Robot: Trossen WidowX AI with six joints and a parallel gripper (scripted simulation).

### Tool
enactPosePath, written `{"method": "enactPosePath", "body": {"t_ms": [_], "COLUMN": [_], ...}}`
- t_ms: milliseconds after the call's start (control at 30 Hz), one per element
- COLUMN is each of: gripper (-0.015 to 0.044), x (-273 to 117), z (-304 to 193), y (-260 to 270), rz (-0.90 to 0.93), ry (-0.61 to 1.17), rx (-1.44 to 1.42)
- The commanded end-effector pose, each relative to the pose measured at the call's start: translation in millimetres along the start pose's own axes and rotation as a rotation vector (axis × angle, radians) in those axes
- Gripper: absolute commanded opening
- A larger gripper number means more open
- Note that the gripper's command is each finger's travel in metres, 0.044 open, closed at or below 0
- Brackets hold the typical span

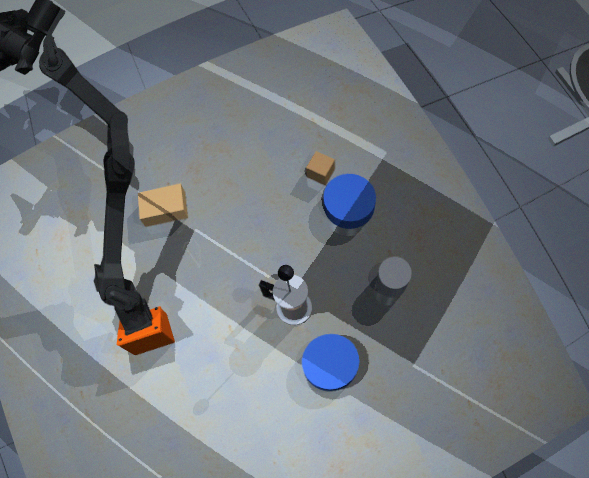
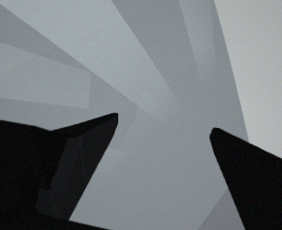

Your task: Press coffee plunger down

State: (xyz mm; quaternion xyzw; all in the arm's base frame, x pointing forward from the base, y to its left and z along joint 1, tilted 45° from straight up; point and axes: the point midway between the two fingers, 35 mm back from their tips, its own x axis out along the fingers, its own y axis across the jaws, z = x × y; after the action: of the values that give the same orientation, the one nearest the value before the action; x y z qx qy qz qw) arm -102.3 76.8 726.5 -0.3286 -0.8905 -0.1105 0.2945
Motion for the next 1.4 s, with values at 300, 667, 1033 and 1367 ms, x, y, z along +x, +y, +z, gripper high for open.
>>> {"method": "enactPosePath", "body": {"t_ms": [300,667,1033,1367], "gripper": [0.044,0.044,0.044,0.044], "x": [4,-23,-82,-118], "z": [21,38,43,45], "y": [-77,-169,-250,-280], "rz": [-0.28,-0.605,-0.92,-1.046], "ry": [0.022,0.12,0.3,0.401], "rx": [-0.159,-0.326,-0.461,-0.52]}}
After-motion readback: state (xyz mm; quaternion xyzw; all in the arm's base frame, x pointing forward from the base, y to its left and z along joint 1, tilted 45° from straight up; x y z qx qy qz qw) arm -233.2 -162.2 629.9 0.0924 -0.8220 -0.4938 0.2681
